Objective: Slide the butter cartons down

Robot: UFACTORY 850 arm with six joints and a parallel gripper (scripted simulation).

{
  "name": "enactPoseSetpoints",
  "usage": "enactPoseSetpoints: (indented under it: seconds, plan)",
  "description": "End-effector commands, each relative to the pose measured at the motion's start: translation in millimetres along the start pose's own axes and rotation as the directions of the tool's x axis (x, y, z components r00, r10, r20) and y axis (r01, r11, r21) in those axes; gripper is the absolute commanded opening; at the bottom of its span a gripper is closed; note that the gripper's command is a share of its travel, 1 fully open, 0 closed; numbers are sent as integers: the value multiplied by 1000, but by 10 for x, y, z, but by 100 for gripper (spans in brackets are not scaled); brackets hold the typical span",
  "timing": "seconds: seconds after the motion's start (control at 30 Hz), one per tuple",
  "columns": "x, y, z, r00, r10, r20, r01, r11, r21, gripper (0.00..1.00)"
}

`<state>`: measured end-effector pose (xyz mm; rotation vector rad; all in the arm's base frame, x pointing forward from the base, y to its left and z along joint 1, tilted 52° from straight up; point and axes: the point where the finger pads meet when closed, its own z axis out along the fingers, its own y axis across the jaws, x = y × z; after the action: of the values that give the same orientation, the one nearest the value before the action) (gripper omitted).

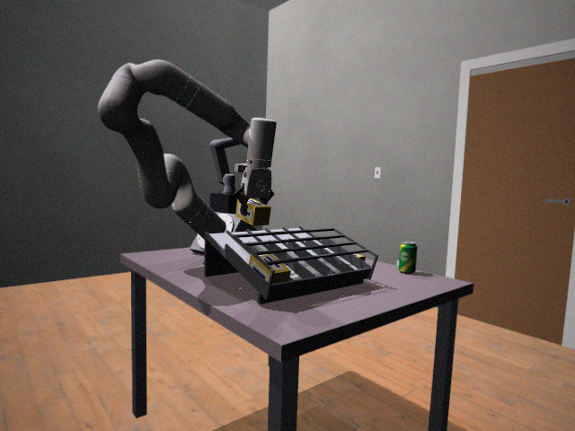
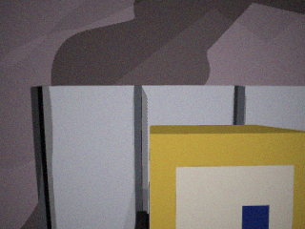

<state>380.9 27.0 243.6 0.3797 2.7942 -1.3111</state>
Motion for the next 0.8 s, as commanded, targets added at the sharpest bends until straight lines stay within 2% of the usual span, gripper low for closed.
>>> enactPoseSetpoints:
  seconds: [0.0,0.37,0.4,0.77]
  plan:
    - [-1,-3,-3,1000,-2,-27,2,1000,2,0]
    - [-1,-3,-3,1000,-2,-27,2,1000,2,0]
    - [2,1,1,992,-2,-126,2,1000,2,0]
    - [2,1,1,992,-2,-126,2,1000,2,0]
